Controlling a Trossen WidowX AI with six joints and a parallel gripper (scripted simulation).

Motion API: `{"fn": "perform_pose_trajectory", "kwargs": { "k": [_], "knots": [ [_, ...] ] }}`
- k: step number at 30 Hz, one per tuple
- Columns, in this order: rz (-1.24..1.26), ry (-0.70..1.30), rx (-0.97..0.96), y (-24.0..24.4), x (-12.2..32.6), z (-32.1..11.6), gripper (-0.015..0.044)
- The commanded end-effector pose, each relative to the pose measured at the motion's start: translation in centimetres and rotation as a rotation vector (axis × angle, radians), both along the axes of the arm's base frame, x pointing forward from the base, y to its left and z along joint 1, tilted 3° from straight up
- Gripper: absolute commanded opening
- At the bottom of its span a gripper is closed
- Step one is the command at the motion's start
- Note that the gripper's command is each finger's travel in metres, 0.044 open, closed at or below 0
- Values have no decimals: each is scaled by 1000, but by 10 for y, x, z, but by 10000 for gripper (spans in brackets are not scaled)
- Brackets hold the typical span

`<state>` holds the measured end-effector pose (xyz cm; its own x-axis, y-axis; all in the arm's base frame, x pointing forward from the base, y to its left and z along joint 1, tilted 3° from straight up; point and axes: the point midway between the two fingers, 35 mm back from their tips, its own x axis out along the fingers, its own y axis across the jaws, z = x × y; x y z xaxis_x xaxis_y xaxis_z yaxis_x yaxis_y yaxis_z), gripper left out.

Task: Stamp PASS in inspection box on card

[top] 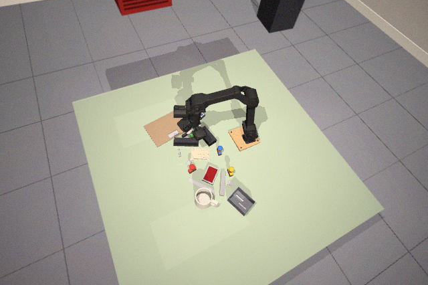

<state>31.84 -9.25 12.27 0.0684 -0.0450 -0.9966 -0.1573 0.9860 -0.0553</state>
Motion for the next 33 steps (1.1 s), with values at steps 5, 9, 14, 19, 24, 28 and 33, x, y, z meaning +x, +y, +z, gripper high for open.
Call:
{"fn": "perform_pose_trajectory", "kwargs": {
  "k": [5,9,14,19,24,28,33],
  "knots": [
    [-77,70,-10,-22,-19,-2,215],
    [-77,70,-10,-22,-18,-4,215],
    [-77,70,-10,-23,-17,-11,215],
    [-77,70,-10,-23,-16,-19,215],
    [-77,70,-10,-24,-16,-28,215],
    [-77,70,-10,-24,-15,-34,215],
    [-77,70,-10,-25,-15,-42,215]
  ]
}}
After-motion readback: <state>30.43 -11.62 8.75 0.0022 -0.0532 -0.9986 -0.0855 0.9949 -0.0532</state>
